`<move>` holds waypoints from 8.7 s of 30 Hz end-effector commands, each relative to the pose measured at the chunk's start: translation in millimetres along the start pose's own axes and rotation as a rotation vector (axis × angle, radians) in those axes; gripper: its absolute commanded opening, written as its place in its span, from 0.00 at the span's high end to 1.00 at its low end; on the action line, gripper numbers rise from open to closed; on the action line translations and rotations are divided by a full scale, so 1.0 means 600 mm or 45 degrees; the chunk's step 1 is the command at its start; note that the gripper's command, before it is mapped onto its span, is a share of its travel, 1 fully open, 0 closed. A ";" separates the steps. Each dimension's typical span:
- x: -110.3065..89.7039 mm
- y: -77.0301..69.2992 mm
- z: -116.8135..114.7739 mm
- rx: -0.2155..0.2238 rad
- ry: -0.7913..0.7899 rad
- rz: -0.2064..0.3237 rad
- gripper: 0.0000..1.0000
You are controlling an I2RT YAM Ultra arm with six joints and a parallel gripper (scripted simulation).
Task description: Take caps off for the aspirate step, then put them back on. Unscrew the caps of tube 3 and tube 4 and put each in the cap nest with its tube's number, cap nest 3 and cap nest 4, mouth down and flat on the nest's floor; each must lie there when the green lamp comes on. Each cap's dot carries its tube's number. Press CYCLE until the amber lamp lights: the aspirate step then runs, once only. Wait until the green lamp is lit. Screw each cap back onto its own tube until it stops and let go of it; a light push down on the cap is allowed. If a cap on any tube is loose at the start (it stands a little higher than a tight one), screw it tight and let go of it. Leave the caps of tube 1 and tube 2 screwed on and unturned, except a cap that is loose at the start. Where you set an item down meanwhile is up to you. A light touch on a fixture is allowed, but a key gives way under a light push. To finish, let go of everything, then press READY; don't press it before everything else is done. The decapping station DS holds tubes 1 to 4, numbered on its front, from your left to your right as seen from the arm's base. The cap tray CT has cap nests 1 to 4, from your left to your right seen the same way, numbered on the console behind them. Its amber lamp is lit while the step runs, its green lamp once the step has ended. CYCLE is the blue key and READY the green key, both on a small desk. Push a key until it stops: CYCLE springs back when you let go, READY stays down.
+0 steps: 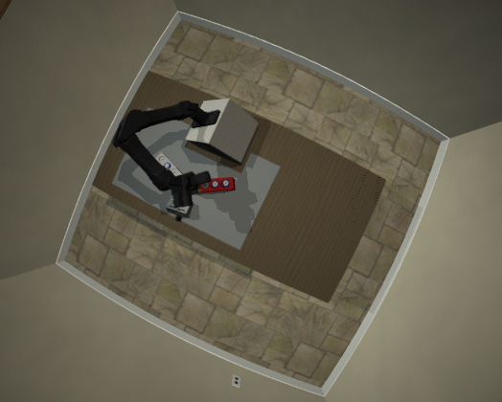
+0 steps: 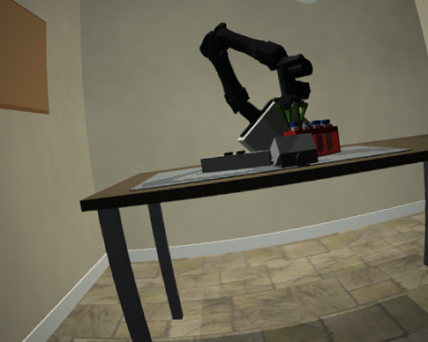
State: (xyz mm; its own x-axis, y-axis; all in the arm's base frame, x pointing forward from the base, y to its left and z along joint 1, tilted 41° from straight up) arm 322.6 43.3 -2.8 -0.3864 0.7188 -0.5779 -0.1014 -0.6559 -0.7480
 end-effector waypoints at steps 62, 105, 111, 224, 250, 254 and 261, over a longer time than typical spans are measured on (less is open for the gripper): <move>0.000 -0.006 -0.003 -0.008 3.243 -0.020 0.51; 0.002 -0.007 -0.003 -0.001 4.090 -0.025 1.00; 0.002 -0.007 -0.003 -0.004 3.772 -0.023 1.00; 0.003 -0.020 -0.002 -0.013 2.088 -0.013 0.51; 0.003 -0.021 -0.003 -0.012 2.199 -0.013 1.00; 0.003 -0.026 -0.003 -0.012 2.199 -0.013 1.00; 0.003 -0.051 -0.003 -0.012 2.199 -0.014 1.00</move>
State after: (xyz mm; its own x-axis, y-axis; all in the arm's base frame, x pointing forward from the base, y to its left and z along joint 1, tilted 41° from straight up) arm 326.2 57.6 12.3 0.9666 0.1174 -0.2277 -0.0979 -0.6522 -0.7517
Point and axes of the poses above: the point where the finger pads meet when closed, its own y axis out along the fingers, its own z axis across the jaws, x = y × z, the point moved 10 cm from there along -y, back along the fingers, and after that the axes turned 11 degrees about y, right-handed, at the moved point
